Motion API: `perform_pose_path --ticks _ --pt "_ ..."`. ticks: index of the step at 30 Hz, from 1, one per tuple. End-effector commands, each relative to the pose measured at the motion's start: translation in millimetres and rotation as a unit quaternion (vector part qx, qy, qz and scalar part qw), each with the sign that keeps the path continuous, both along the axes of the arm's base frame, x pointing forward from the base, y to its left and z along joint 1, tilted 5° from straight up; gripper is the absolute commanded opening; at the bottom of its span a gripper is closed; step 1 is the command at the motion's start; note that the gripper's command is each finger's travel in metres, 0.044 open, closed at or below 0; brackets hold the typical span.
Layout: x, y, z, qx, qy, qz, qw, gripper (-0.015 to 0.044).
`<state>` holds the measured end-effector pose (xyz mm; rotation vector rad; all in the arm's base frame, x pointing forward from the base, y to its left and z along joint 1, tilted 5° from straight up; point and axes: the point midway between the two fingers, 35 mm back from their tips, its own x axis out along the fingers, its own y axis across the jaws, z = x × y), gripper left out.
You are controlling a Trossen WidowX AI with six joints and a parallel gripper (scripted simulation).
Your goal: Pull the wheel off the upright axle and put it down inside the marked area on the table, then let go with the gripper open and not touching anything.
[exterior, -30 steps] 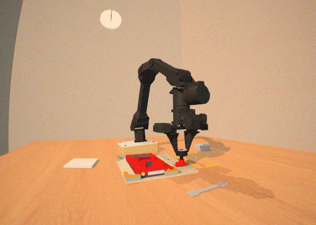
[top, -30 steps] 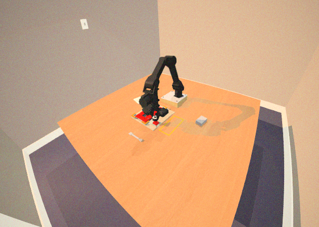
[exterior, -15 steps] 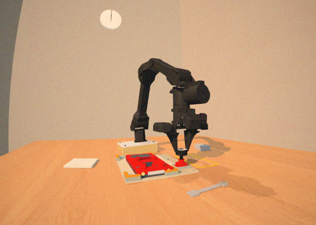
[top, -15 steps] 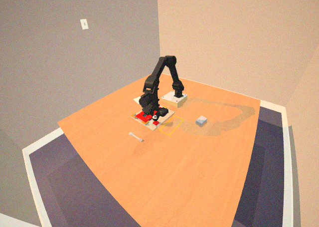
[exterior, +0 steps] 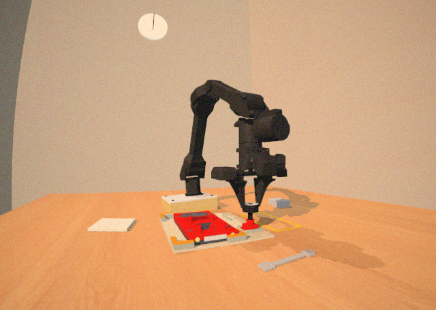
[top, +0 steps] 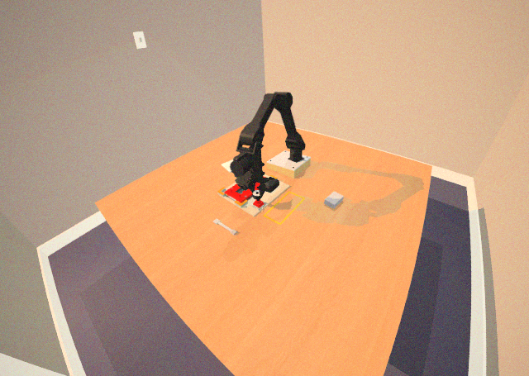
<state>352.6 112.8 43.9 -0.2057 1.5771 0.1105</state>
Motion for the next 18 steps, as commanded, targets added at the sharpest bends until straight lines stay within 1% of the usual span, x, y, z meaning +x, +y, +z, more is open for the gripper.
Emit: perform_pose_path --ticks 1,18 --pt "0.7 0.8 4.6 0.001 -0.002 0.0 1.0 0.0" --pt "0.8 1.2 10.2 0.001 -0.002 0.0 1.0 0.0"
